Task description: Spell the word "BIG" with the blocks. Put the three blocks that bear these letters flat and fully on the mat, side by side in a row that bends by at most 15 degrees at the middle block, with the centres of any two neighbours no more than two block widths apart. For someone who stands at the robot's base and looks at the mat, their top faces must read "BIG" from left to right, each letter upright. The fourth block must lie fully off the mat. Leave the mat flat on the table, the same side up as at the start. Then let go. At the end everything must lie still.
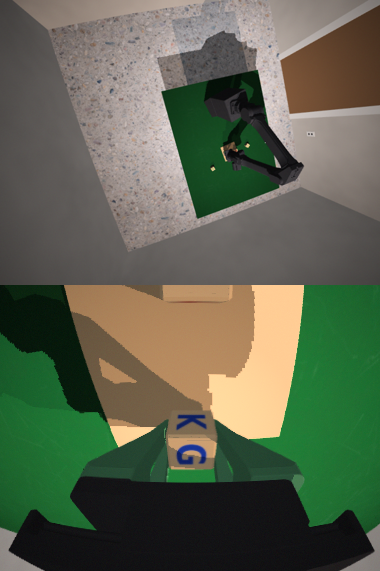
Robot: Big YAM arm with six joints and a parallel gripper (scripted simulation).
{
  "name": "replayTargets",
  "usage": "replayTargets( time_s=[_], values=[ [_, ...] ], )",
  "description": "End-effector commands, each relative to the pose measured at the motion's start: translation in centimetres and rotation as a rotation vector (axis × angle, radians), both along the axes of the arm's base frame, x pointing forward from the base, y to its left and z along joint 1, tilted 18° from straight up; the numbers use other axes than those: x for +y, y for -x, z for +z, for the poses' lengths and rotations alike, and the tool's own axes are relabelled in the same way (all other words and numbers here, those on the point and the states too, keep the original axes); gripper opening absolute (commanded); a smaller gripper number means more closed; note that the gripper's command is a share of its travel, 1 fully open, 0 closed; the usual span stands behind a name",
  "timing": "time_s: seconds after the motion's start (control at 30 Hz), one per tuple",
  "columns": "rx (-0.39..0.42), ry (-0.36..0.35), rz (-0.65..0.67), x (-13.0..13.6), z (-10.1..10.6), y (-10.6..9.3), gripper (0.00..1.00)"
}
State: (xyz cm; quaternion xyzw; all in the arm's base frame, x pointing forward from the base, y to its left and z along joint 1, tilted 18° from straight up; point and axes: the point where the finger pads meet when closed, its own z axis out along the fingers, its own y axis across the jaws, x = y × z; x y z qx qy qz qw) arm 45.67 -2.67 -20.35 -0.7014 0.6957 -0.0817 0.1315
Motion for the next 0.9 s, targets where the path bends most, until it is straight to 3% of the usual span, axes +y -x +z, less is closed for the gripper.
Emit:
replayTargets(
  time_s=[0.0,0.87],
  values=[
    [0.002,0.0,0.0,0.29,-0.47,-0.07,0.27],
    [0.003,0.0,0.003,0.72,-0.5,0.1,0.27]
  ],
)
